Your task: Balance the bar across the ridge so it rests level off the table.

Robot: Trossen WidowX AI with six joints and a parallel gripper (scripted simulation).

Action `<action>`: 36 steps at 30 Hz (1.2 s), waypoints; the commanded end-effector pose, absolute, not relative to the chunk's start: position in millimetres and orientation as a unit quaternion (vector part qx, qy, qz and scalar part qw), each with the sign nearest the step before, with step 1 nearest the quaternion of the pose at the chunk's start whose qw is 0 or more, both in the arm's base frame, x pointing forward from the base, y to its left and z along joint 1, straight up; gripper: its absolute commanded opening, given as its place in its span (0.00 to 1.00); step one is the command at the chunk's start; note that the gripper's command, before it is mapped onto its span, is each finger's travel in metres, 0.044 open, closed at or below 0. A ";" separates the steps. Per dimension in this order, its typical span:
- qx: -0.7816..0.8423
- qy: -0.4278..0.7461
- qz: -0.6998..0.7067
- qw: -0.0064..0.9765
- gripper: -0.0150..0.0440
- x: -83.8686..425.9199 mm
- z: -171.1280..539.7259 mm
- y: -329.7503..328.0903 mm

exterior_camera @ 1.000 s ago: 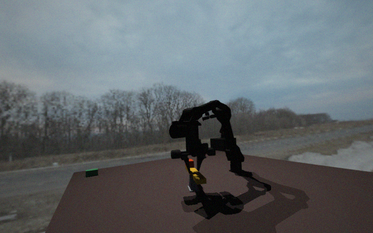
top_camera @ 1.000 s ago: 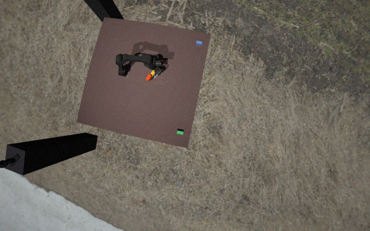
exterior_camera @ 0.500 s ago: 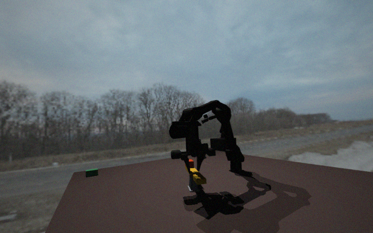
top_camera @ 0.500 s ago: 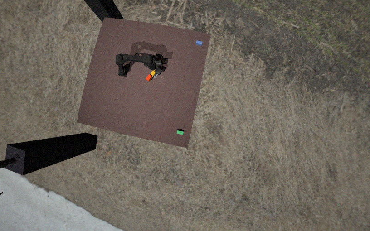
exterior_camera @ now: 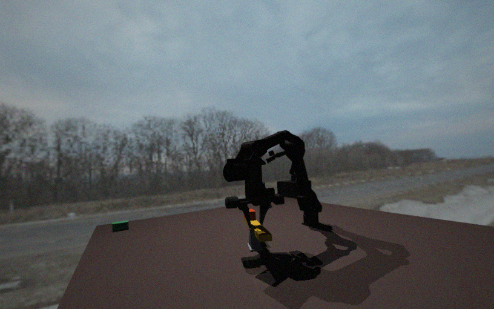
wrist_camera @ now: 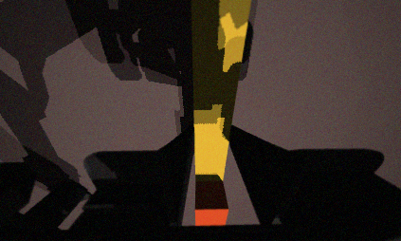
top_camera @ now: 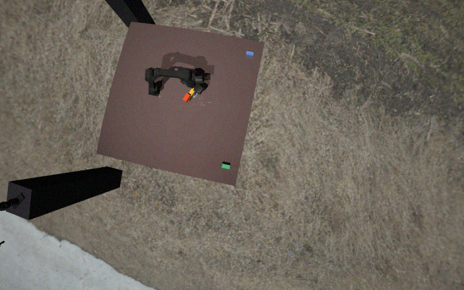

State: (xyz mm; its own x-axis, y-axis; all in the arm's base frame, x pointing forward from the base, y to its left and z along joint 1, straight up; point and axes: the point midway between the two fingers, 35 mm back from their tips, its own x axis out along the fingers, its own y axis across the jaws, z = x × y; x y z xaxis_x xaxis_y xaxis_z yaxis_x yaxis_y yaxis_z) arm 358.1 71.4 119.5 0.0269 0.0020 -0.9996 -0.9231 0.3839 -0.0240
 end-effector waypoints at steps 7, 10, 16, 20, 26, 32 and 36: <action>-0.398 0.578 0.390 0.597 0.25 358.4 118.9 71.8; -0.398 0.578 0.390 0.597 0.25 358.3 118.7 71.8; -0.398 0.578 0.390 0.597 0.25 358.3 118.2 71.8; -0.398 0.578 0.390 0.597 0.25 358.2 117.9 71.8; -0.398 0.578 0.390 0.597 0.25 358.2 117.4 71.9; -0.398 0.578 0.390 0.597 0.25 358.1 116.9 71.9; -0.398 0.578 0.390 0.597 0.25 358.1 116.5 71.9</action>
State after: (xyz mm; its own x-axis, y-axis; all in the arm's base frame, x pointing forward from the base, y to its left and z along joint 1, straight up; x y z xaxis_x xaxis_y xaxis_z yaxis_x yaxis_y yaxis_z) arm 357.8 71.3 117.3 0.0277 0.0023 -0.9996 -0.9232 0.3836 -0.0247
